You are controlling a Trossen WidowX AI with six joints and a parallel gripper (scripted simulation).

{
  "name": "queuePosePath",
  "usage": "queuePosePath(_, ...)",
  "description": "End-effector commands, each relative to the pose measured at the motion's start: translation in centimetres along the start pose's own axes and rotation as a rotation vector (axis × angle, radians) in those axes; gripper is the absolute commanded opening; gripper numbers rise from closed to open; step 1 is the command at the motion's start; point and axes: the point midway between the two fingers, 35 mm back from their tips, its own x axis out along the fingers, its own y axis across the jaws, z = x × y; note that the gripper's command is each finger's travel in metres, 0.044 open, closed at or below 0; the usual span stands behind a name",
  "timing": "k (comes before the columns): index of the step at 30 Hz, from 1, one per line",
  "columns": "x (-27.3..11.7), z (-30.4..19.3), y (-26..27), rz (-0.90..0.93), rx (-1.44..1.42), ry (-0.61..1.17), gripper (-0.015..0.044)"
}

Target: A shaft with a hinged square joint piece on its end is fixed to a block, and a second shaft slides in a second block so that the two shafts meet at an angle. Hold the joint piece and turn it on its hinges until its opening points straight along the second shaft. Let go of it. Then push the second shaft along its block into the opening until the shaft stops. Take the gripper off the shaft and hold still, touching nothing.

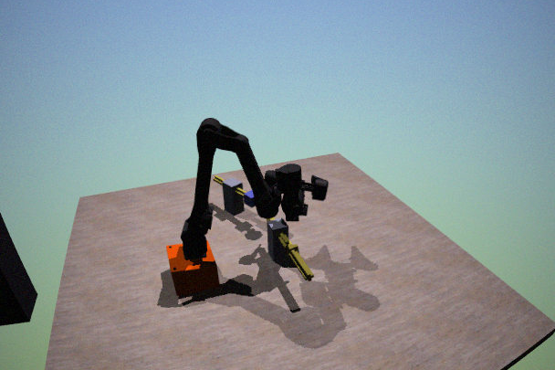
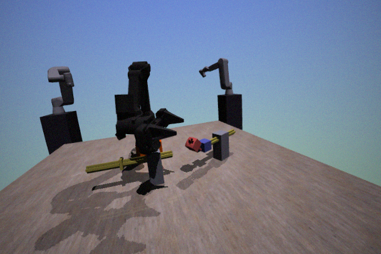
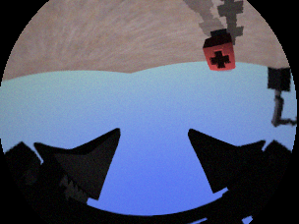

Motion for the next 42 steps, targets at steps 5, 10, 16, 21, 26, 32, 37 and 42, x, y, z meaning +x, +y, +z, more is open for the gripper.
queuePosePath(5, 2.0, -0.4, 2.4, 0.085, 0.241, -0.010, 0.0440)
queuePosePath(10, 3.2, -0.4, 3.6, 0.144, 0.394, -0.026, 0.0440)
queuePosePath(16, 4.7, -0.2, 4.9, 0.222, 0.571, -0.054, 0.0440)
queuePosePath(21, 5.7, 0.0, 5.6, 0.292, 0.705, -0.079, 0.0440)
queuePosePath(26, 6.7, 0.3, 6.0, 0.367, 0.832, -0.110, 0.0440)
queuePosePath(32, 7.6, 0.8, 6.2, 0.465, 0.973, -0.151, 0.0440)
queuePosePath(37, 8.2, 1.2, 5.8, 0.539, 1.087, -0.197, 0.0440)
queuePosePath(42, 8.5, 1.7, 5.3, 0.628, 1.191, -0.246, 0.0440)
